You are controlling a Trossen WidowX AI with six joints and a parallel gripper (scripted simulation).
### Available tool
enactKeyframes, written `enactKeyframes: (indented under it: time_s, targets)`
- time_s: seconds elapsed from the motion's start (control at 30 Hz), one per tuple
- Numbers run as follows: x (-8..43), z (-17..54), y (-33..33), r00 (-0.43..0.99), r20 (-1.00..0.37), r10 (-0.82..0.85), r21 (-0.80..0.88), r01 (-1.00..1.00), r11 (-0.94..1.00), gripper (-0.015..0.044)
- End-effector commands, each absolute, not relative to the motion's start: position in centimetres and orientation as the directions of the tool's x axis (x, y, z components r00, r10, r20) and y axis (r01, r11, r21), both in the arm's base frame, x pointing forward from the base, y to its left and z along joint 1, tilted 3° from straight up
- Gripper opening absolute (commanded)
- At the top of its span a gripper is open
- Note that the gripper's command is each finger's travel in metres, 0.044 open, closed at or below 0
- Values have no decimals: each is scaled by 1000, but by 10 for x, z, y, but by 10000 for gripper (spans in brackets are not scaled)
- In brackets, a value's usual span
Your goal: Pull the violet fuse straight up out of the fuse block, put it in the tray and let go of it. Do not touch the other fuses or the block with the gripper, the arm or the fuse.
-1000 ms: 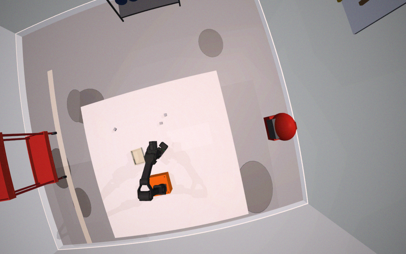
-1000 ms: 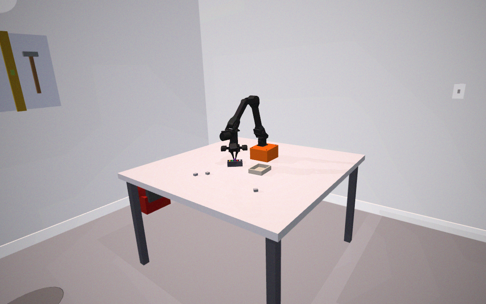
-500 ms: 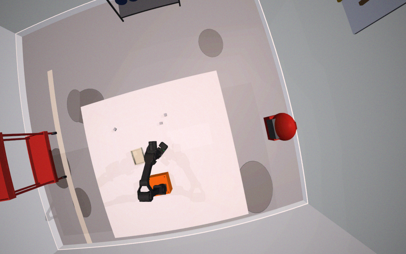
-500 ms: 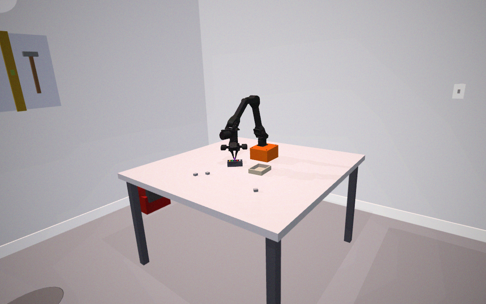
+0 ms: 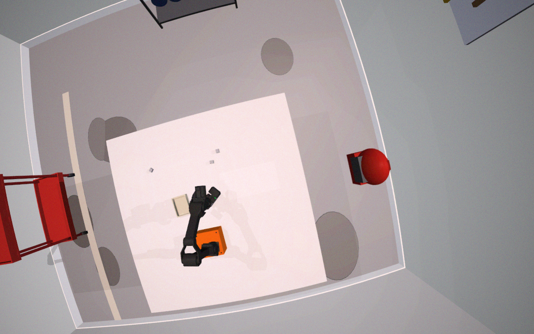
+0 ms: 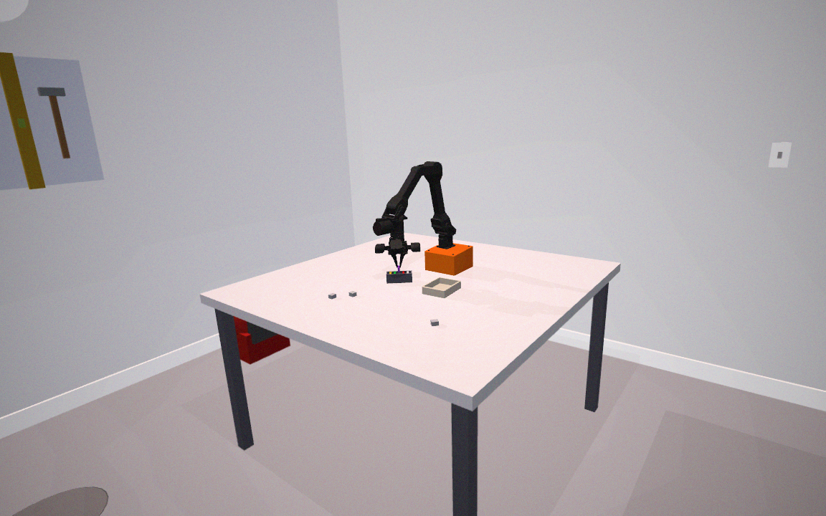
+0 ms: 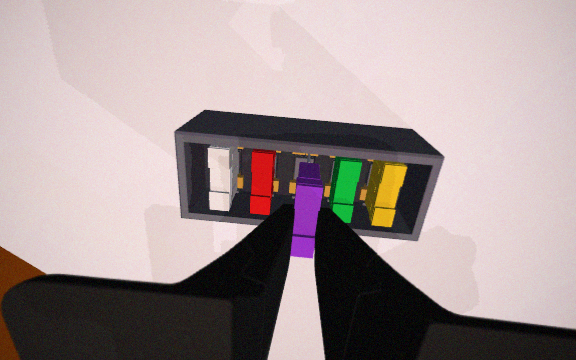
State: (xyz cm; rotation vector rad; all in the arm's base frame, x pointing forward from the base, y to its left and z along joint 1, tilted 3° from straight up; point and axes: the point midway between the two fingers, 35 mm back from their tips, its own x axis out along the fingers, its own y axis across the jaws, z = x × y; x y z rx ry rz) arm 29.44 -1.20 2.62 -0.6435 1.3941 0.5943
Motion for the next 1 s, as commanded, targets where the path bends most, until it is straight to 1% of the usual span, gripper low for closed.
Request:
enactKeyframes:
  time_s: [0.0, 0.63, 0.97]
  targets:
    - [295, 29, -12, 90, -996, 7, -60, -718, 693, 0]
    - [293, 38, -12, 90, -996, 7, -60, -719, 693, 0]
    - [292, 54, -12, 90, -996, 8, -60, -719, 693, 0]
